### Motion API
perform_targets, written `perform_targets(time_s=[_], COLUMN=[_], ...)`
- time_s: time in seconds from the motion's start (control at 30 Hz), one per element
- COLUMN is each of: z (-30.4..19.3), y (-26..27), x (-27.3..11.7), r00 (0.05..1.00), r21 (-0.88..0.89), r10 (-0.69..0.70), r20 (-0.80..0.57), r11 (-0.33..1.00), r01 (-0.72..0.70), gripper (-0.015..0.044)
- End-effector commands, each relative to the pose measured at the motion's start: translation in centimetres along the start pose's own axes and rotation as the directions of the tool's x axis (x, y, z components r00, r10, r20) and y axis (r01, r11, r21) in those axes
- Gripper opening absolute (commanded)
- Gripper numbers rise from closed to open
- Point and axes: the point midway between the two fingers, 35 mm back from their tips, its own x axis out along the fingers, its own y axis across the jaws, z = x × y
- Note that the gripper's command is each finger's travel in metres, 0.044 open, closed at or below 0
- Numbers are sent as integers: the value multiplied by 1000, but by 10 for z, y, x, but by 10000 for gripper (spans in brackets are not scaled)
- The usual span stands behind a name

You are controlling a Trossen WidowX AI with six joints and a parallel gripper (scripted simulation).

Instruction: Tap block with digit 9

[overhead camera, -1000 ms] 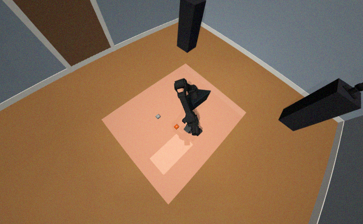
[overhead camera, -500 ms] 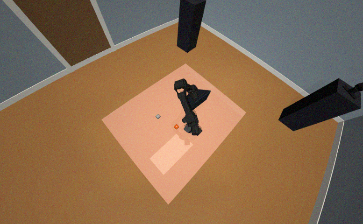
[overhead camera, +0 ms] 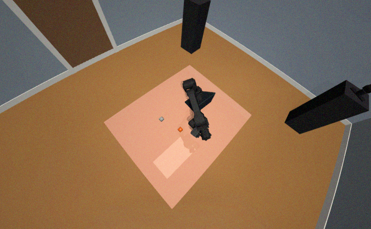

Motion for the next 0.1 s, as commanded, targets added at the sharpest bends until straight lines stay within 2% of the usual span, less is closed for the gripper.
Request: perform_targets(time_s=[0.0, 0.03, 0.07], z=[-1, -1, -1], y=[4, 4, 4], x=[-13, -13, -13], r00=[1000, 1000, 1000], r21=[2, 2, 2], r10=[-6, -6, -6], r20=[-13, -13, -13], r11=[1000, 1000, 1000], r01=[6, 6, 6], gripper=[361, 387, 387])
